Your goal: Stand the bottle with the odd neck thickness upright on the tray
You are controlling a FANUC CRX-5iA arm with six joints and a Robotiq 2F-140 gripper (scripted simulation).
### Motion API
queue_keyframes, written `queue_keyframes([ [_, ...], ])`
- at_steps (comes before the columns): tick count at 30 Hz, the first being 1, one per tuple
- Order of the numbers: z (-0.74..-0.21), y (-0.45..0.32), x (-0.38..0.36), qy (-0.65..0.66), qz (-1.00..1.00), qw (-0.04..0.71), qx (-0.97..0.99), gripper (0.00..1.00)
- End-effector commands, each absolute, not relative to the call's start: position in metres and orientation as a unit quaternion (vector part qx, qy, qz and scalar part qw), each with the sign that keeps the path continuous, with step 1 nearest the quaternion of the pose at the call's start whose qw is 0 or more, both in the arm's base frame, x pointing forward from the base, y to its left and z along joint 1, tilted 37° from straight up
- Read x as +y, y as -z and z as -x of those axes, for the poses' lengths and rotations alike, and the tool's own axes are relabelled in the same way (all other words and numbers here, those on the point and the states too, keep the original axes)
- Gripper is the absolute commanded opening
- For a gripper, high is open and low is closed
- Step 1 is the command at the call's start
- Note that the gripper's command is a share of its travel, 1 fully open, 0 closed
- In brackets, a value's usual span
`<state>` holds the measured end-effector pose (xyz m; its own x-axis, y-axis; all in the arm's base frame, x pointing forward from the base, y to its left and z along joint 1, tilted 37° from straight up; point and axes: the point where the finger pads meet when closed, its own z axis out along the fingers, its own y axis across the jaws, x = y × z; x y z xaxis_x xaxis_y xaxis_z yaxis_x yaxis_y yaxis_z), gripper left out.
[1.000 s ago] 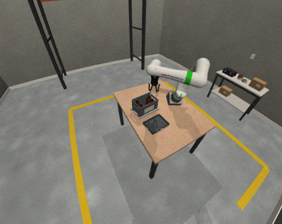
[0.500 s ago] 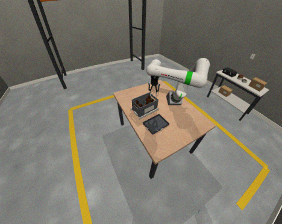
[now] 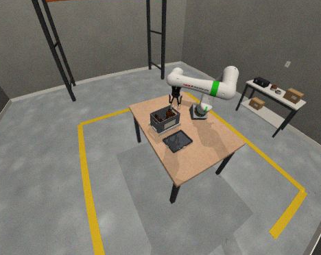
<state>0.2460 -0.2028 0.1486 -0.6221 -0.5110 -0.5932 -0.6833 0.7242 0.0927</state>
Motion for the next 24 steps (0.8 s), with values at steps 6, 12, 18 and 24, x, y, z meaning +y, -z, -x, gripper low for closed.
queue_keyframes([
  [6, -0.246, -0.148, -0.203, -0.156, 0.337, 0.275, 0.887, 0.44],
  [12, -0.248, -0.145, -0.201, -0.156, 0.337, 0.275, 0.887, 0.44],
  [18, -0.249, -0.142, -0.200, -0.156, 0.337, 0.275, 0.887, 0.44],
  [24, -0.252, -0.137, -0.196, -0.156, 0.337, 0.275, 0.887, 0.44],
])
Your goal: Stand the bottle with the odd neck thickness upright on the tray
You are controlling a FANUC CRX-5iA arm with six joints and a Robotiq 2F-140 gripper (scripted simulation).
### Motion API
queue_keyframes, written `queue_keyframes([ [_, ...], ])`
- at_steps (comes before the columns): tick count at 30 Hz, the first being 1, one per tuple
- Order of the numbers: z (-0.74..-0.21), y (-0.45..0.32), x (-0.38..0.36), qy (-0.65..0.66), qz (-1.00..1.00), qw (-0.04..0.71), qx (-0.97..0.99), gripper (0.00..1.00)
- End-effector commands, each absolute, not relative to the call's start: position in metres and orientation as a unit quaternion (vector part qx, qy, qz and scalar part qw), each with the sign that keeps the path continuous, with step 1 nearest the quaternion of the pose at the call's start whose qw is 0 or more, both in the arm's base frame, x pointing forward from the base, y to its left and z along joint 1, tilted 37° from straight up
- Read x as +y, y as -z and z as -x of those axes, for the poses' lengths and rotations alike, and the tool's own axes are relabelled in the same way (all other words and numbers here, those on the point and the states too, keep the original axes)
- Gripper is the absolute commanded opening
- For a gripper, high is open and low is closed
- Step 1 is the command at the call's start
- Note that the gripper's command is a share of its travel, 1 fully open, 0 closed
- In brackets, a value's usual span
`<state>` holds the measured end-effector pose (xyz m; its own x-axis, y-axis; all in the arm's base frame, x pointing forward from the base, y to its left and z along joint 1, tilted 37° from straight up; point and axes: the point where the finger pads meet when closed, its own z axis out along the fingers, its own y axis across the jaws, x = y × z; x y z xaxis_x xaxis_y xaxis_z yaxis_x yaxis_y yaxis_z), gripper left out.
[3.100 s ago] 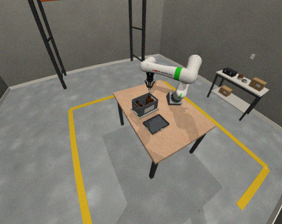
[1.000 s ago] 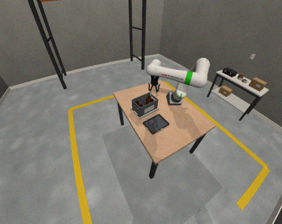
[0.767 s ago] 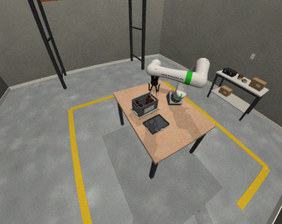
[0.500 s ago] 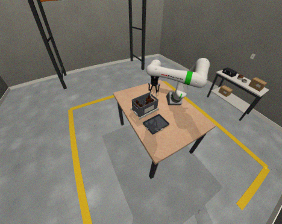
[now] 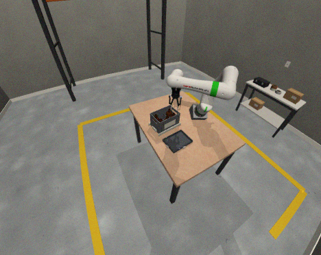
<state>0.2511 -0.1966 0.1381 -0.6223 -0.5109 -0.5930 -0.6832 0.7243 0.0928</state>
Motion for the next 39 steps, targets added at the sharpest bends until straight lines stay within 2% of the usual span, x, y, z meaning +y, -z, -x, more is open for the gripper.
queue_keyframes([
  [1, -0.252, -0.136, -0.196, -0.156, 0.337, 0.275, 0.887, 0.44],
  [39, -0.263, -0.114, -0.183, -0.156, 0.337, 0.275, 0.887, 0.44],
])
